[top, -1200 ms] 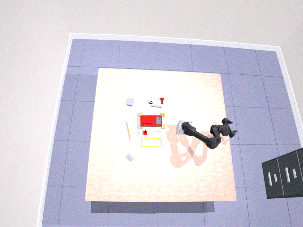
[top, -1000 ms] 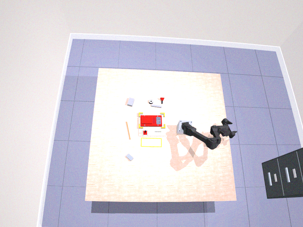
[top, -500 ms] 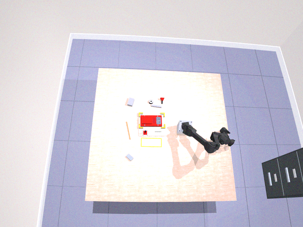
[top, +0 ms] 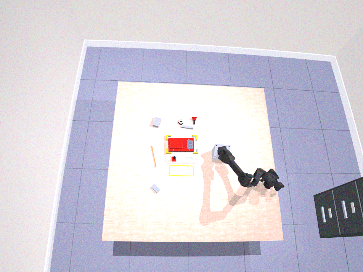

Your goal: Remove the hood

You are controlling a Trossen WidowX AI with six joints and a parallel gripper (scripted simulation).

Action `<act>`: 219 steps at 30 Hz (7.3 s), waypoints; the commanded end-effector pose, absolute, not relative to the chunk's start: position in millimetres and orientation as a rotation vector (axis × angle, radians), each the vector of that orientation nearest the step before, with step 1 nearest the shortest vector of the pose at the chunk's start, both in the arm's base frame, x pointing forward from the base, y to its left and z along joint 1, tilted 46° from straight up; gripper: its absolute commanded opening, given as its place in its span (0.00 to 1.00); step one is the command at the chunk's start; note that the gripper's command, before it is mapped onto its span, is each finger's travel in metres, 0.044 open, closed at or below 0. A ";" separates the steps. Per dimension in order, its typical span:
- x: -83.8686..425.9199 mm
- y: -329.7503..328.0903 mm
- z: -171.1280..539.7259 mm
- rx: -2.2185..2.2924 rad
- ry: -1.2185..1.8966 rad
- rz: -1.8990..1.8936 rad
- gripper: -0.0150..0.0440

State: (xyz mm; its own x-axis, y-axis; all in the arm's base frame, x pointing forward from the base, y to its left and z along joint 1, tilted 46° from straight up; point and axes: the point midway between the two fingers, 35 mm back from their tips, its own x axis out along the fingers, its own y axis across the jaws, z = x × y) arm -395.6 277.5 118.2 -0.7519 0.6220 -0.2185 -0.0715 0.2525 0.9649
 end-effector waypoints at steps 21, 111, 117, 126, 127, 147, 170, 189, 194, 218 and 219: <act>-271.4 403.8 295.6 0.940 1.428 1.686 1.00; 406.6 -56.7 35.9 0.188 1.215 0.491 1.00; 350.1 -117.6 -2.8 0.531 1.332 0.484 1.00; 325.1 -138.4 -13.9 0.705 1.342 0.482 1.00; 325.3 -138.1 -14.3 0.705 1.342 0.482 1.00; 329.8 -125.9 -27.7 0.705 1.342 0.482 1.00; 334.1 -111.0 -43.0 0.705 1.341 0.483 1.00; 336.3 -101.8 -51.2 0.706 1.340 0.484 1.00; 336.8 -100.2 -52.8 0.706 1.340 0.484 1.00; 339.0 -91.9 -61.0 0.707 1.340 0.484 1.00; 339.1 -91.6 -61.4 0.707 1.340 0.484 1.00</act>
State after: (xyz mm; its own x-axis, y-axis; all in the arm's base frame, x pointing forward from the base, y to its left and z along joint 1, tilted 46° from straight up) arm 339.9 -94.1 -59.7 0.1828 0.6821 -0.7081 0.0730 0.7088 0.7016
